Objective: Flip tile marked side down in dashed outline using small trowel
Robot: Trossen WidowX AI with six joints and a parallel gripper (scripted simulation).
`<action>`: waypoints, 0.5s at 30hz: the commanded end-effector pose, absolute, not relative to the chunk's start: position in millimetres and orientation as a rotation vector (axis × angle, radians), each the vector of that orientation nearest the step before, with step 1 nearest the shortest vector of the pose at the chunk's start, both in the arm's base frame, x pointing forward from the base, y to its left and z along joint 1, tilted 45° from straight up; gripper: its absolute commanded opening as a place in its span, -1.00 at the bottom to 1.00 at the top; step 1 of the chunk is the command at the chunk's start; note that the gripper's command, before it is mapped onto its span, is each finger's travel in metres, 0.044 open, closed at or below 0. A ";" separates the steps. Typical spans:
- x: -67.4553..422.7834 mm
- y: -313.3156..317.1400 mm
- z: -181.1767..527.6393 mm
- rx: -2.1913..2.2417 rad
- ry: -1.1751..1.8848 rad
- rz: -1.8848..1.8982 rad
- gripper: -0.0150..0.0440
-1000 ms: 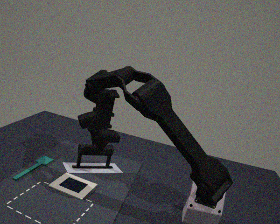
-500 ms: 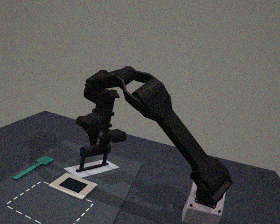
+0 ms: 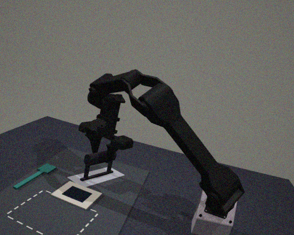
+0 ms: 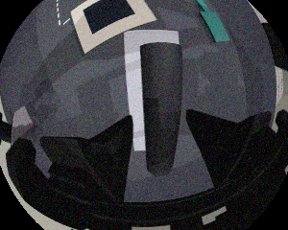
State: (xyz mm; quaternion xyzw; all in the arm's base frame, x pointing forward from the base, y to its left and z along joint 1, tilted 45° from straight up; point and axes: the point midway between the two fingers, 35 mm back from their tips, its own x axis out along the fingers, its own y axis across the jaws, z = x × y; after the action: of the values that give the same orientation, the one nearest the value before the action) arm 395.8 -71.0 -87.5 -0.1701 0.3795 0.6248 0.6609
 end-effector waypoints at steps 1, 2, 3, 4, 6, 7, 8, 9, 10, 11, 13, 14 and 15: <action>396.0 -70.8 -87.5 -0.388 0.854 1.415 0.42; 396.0 -70.8 -87.5 -0.388 0.854 1.415 0.42; 396.0 -70.8 -87.5 -0.388 0.854 1.415 0.42; 396.0 -70.8 -87.5 -0.388 0.854 1.415 0.42; 396.0 -70.8 -87.5 -0.388 0.854 1.415 0.42; 396.0 -70.8 -87.5 -0.388 0.854 1.415 0.42; 396.0 -70.8 -87.5 -0.388 0.854 1.415 0.42; 396.0 -70.8 -87.5 -0.388 0.854 1.415 0.42; 396.0 -70.8 -87.5 -0.388 0.854 1.415 0.42; 396.0 -70.8 -87.5 -0.388 0.854 1.415 0.42; 396.0 -70.8 -87.5 -0.388 0.854 1.415 0.42; 396.0 -70.8 -87.5 -0.388 0.854 1.415 0.42; 396.1 -72.5 -85.7 -0.388 0.854 1.415 0.42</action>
State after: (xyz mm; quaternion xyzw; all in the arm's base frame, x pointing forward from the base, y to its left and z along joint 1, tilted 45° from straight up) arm 395.8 -71.0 -87.5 -0.1706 0.3790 0.6250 0.6608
